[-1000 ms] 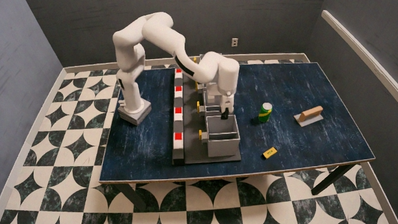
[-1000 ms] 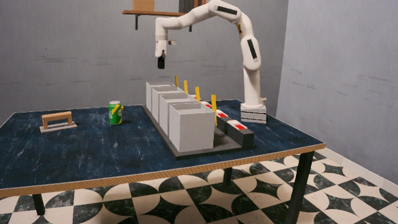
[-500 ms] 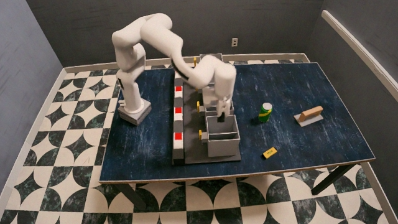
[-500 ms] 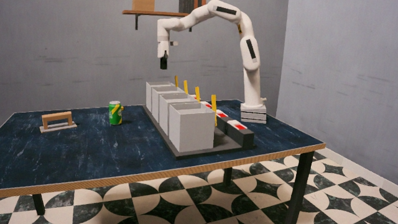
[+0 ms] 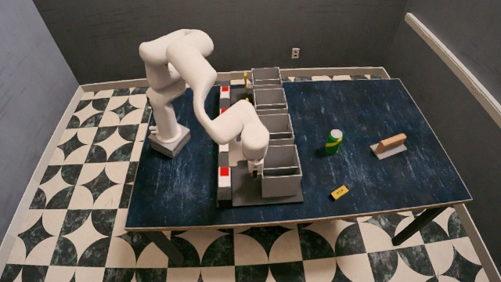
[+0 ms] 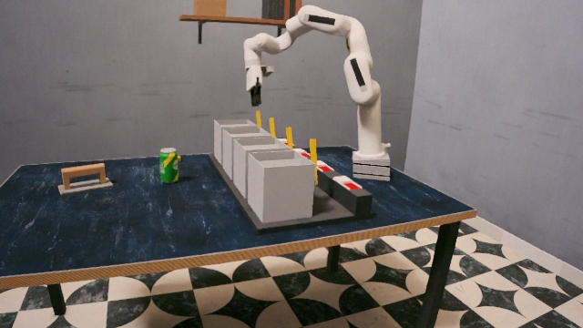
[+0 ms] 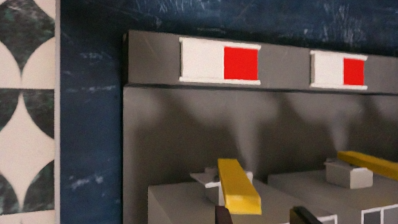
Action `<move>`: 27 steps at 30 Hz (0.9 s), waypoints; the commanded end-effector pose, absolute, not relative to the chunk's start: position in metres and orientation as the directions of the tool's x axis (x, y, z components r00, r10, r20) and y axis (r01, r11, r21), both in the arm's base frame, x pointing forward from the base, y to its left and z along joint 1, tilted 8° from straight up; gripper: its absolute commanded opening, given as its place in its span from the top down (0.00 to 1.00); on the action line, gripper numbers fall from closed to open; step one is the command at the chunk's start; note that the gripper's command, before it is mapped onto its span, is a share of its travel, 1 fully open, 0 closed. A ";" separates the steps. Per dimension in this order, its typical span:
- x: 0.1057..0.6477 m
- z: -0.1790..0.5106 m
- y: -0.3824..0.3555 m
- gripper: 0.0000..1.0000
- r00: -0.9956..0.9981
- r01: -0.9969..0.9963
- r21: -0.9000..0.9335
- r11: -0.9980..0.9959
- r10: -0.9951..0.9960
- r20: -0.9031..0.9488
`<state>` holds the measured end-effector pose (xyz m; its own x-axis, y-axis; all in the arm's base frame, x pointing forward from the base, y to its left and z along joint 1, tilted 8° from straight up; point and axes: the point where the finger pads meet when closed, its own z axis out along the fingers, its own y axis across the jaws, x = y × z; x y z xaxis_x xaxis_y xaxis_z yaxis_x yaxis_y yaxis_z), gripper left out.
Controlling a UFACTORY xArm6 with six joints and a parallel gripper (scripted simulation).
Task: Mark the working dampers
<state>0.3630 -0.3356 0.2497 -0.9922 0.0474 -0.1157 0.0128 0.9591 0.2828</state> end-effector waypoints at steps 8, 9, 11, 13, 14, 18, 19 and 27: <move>0.358 0.250 -0.339 0.61 -0.992 0.006 0.302 0.953 0.043 -0.116; 0.358 0.250 -0.339 0.61 -0.992 0.006 0.302 0.953 0.043 -0.116; 0.358 0.250 -0.339 0.61 -0.992 0.006 0.302 0.953 0.043 -0.116; 0.358 0.250 -0.339 0.61 -0.992 0.006 0.302 0.953 0.043 -0.116; 0.358 0.250 -0.339 0.61 -0.992 0.006 0.302 0.953 0.043 -0.116; 0.358 0.249 -0.339 0.61 -0.992 0.006 0.302 0.953 0.043 -0.116; 0.358 0.249 -0.339 0.61 -0.992 0.006 0.302 0.953 0.043 -0.116; 0.359 0.244 -0.338 0.61 -0.992 0.006 0.302 0.953 0.043 -0.116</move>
